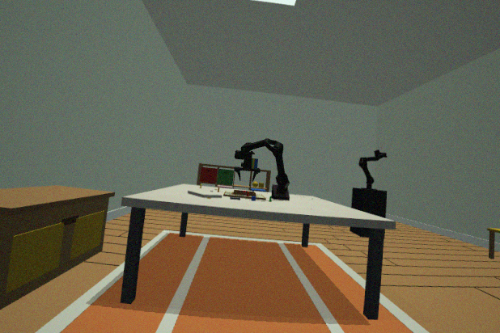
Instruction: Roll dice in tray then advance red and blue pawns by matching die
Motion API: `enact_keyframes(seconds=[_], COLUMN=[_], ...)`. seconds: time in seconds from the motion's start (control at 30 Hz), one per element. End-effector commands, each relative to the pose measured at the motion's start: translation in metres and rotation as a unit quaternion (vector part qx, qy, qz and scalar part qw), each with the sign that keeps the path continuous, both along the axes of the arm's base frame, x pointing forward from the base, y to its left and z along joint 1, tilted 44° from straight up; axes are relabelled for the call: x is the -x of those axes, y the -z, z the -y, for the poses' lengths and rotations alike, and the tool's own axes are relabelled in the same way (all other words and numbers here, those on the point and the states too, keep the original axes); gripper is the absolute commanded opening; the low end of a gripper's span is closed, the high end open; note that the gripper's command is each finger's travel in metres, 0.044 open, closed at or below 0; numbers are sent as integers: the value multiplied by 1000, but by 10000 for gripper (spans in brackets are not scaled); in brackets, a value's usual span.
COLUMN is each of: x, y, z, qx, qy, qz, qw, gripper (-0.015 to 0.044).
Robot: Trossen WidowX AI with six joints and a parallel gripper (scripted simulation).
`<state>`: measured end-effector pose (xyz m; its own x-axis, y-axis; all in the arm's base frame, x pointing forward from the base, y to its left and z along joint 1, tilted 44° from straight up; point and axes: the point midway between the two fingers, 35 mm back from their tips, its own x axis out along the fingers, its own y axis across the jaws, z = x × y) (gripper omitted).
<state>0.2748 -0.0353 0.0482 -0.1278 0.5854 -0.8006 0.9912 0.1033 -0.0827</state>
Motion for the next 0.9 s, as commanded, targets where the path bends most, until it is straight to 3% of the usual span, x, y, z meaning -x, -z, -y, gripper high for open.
enact_keyframes(seconds=[0.0, 0.07, 0.13, 0.3, 0.43, 0.63, 0.87], x=[-6, 0, -3, -7, 9, 55, 58], y=[-2, 1, -6, -54, -93, -145, -144], z=[-1, 0, -8, -77, -131, -195, -195], qx=[-61, -14, -16, -38, -67, -122, -126], qy=[18, 5, -20, -209, -351, -518, -528], qz=[19, 2, 23, 181, 300, 447, 457], qw=[998, 1000, 999, 960, 885, 719, 705], gripper=[440, 440, 387, 275, 275, 275, 275])
